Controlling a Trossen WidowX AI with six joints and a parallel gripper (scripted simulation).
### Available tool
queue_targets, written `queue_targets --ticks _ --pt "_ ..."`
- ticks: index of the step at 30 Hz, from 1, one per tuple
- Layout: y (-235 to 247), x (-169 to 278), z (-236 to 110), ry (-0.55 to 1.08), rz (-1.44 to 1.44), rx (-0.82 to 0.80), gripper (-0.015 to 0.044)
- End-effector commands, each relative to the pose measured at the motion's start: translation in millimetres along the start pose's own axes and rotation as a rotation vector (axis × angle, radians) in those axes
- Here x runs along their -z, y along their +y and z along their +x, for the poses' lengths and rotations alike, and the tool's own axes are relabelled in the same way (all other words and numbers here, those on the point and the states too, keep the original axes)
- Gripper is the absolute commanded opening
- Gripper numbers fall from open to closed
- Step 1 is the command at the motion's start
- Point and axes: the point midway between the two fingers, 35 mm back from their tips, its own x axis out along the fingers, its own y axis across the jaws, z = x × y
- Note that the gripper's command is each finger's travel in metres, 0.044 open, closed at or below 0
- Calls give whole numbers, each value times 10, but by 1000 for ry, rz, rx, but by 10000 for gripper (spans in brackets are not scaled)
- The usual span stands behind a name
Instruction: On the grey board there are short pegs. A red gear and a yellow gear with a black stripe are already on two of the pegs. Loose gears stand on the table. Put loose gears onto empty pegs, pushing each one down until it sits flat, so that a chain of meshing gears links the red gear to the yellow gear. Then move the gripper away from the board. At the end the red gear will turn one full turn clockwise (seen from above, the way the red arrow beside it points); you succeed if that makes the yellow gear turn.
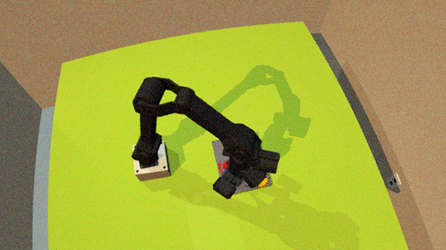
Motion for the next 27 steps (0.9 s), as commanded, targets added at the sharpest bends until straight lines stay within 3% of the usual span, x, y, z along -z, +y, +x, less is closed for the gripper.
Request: queue_targets --ticks 1,12,27 --pt "4 11 69 3 98 -2 0" --pt "-3 7 132 3 340 -2 0" --pt "2 16 162 3 32 -2 0"
